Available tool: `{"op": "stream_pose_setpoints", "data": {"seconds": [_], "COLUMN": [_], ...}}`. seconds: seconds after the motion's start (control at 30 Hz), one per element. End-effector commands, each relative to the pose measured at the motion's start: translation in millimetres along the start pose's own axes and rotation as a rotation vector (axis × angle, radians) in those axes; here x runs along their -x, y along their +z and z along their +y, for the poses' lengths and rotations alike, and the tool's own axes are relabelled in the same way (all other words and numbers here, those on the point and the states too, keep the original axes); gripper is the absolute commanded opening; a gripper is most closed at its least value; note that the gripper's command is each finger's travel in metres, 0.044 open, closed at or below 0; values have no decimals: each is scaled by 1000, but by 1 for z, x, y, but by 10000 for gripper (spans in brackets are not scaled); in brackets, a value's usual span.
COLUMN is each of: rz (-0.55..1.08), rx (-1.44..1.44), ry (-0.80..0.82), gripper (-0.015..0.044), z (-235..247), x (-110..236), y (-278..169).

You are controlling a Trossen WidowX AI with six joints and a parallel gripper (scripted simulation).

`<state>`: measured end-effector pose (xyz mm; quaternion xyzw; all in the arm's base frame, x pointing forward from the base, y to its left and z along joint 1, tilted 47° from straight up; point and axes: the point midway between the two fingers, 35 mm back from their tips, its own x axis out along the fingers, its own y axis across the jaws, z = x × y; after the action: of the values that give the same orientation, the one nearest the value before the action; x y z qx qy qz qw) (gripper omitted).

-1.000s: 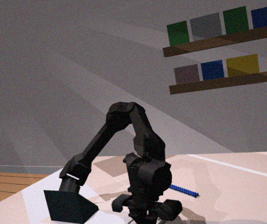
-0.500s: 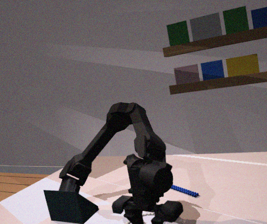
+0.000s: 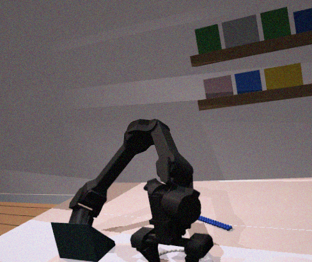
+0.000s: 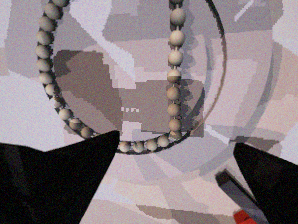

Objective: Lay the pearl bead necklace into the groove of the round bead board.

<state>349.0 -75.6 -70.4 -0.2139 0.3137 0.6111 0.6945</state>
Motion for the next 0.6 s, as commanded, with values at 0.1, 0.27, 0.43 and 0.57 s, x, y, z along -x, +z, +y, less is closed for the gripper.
{"op": "stream_pose_setpoints", "data": {"seconds": [0.1,0.27,0.43,0.57], "rz": [-1,-1,-1,-2], "rx": [6,6,-226,-602], "ry": [-1,-1,-1,-1], "gripper": [440,440,335,230], "z": [0,0,0,0], "x": [1,1,4,8], "y": [0,0,8,20]}}
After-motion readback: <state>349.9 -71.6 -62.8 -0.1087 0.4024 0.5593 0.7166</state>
